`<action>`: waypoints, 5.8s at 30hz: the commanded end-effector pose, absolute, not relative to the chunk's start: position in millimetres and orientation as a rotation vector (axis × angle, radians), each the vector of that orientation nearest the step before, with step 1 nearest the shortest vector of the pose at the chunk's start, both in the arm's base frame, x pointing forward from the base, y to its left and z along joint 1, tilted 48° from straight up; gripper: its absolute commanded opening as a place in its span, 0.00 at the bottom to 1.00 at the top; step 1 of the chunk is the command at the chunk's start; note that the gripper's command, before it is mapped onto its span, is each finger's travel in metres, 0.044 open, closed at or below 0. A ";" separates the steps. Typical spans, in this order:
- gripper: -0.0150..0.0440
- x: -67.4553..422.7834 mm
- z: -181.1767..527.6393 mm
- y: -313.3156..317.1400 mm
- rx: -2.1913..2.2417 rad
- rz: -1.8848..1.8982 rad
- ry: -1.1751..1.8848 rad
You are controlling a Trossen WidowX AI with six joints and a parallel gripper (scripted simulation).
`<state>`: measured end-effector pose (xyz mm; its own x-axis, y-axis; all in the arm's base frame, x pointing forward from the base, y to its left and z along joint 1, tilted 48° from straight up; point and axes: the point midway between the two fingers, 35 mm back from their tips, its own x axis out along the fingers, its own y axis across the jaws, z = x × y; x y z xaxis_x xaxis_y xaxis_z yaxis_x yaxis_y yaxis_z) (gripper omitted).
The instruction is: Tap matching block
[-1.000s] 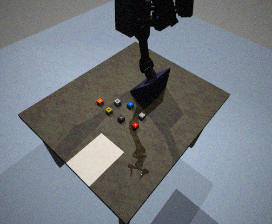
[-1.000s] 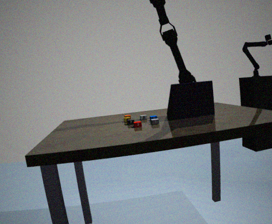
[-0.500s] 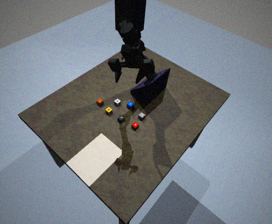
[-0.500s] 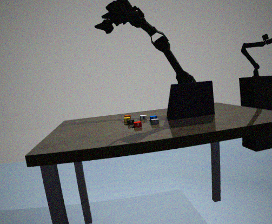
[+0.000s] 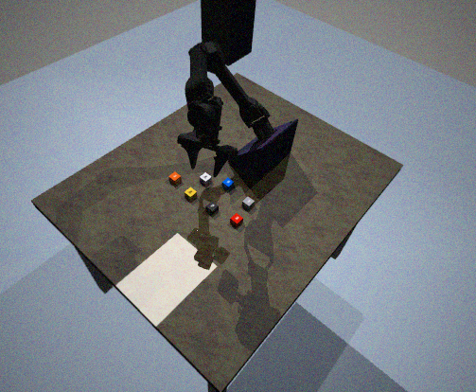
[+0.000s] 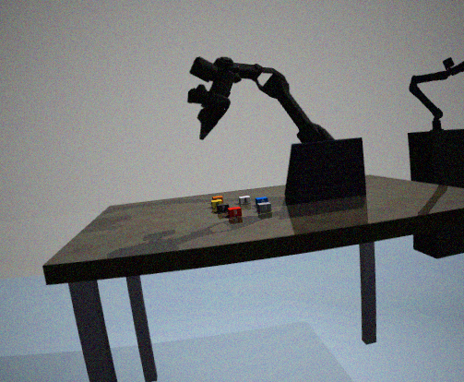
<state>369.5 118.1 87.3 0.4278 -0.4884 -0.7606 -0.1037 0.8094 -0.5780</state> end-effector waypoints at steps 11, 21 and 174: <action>0.93 257.7 96.1 -11.1 -0.623 -0.669 1.476; 0.93 257.7 96.1 -11.1 -0.623 -0.669 1.476; 0.29 343.5 -34.0 -1.4 -0.619 -0.669 1.469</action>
<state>344.4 0.6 -33.1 -0.0073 -0.7314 -0.6819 0.0367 0.6813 -0.7311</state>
